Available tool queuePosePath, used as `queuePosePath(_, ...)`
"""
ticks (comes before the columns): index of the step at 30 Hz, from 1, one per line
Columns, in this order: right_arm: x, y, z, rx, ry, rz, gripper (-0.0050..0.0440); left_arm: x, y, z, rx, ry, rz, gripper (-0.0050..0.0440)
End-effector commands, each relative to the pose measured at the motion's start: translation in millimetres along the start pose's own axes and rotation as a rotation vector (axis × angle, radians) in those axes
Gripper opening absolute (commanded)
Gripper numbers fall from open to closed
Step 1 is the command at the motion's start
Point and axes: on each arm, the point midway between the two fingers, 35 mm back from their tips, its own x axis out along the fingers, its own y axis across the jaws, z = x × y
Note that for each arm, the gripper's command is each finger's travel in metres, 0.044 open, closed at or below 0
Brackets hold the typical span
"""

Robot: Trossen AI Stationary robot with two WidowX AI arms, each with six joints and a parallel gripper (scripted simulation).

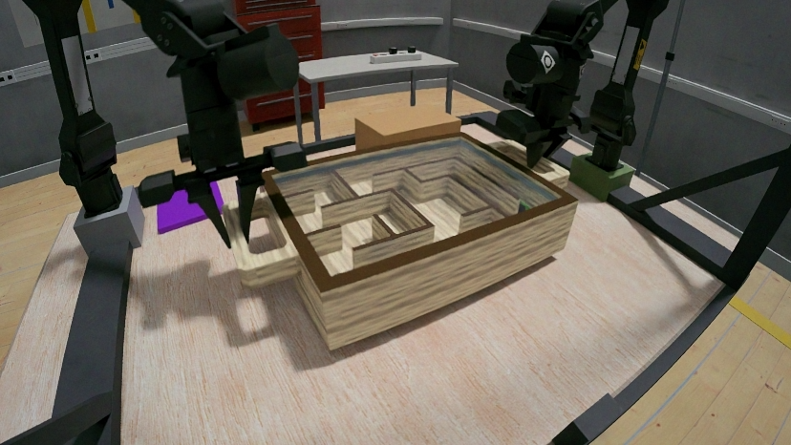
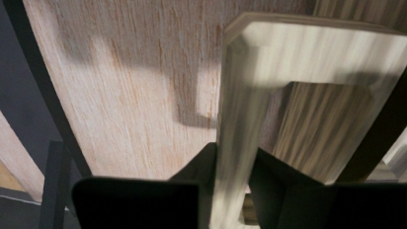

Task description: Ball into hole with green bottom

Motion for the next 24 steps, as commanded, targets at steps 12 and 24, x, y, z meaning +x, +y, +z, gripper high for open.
queuePosePath(12, -21.2, 12.5, 3.0, -0.005, 0.011, -0.002, -0.005, -1.4, 8.7, -6.9, 0.026, 0.046, -0.047, -0.005)
queuePosePath(24, -15.4, 6.3, -0.9, 0.001, -0.049, 0.023, -0.005, -8.5, 1.8, -17.2, 0.021, 0.003, -0.03, -0.005)
